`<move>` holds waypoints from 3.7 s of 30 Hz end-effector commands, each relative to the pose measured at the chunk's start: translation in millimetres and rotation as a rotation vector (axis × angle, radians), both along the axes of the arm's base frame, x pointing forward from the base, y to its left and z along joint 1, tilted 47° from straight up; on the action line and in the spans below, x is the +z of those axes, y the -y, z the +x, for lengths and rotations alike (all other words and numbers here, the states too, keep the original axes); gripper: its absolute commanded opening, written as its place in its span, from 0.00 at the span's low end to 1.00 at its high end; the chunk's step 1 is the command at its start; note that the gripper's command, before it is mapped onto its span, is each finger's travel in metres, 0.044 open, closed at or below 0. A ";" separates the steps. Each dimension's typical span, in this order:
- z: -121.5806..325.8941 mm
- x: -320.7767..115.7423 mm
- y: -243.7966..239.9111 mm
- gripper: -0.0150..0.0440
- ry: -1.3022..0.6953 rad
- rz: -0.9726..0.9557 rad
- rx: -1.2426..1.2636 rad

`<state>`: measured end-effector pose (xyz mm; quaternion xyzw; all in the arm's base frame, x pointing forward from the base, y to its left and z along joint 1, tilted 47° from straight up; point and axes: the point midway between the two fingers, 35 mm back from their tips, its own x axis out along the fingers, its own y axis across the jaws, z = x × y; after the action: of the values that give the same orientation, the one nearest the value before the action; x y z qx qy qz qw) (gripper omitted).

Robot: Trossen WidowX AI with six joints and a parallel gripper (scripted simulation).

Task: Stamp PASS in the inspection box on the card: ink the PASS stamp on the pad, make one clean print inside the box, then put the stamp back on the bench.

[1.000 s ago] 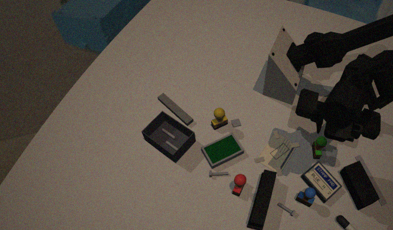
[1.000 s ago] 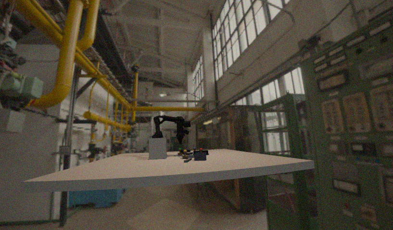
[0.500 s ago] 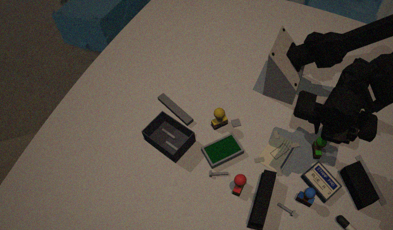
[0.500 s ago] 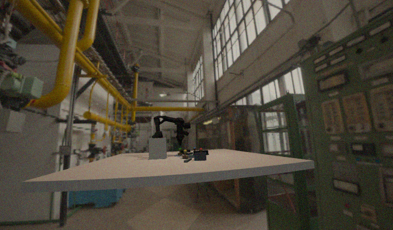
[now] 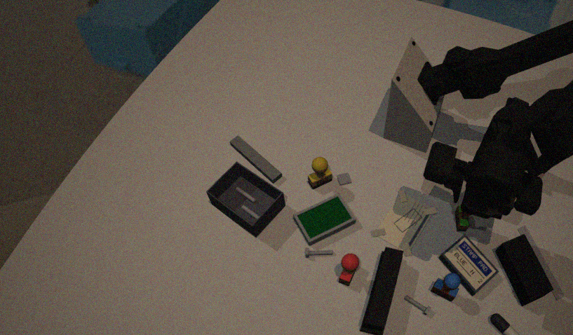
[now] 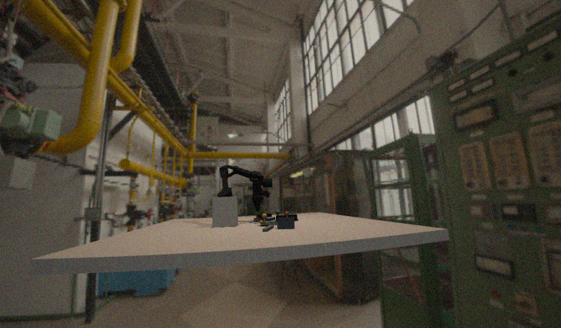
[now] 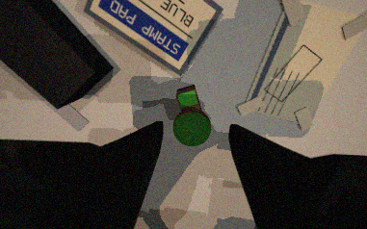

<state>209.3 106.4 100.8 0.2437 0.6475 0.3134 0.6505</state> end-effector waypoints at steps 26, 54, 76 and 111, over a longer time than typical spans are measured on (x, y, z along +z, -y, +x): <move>-6.4 -27.2 -32.2 0.63 -0.007 0.013 0.001; -3.9 -22.9 -25.7 0.25 -0.001 0.003 0.000; -2.2 -16.2 -17.9 0.25 0.000 -0.003 -0.001; -0.6 -4.9 -5.6 0.25 0.002 -0.010 -0.003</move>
<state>207.6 114.6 94.0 0.2441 0.6499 0.3102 0.6494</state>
